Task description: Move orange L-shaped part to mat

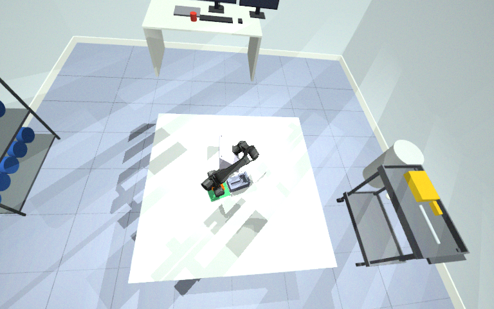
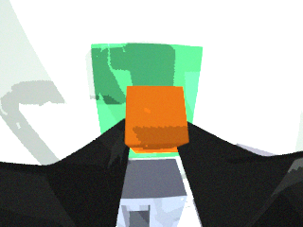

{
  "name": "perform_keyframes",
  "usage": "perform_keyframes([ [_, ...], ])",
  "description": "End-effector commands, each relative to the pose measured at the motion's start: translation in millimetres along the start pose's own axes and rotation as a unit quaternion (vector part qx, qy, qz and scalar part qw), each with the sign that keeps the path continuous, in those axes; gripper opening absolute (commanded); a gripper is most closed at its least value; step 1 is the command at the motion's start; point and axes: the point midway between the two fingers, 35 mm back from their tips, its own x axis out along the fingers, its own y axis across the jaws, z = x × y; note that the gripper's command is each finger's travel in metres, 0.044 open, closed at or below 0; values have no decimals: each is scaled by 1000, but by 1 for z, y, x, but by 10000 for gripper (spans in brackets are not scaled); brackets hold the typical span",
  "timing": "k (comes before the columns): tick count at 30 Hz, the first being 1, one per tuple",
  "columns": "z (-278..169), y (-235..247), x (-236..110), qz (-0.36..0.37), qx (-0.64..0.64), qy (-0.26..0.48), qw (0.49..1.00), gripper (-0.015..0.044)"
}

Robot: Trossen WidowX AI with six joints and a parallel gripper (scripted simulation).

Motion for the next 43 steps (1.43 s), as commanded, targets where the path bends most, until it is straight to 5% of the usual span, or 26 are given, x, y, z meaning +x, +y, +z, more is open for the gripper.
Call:
perform_keyframes([
  [1, 0, 0, 0, 0, 0, 0, 1000, 105],
  [8, 0, 0, -2, 0, 0, 0, 1000, 289],
  [12, 3, 2, -31, 0, 1, -1, 1000, 394],
  [18, 0, -1, -86, 1, 2, 0, 1000, 400],
  [43, 3, -1, -83, 8, 5, -5, 1000, 400],
])
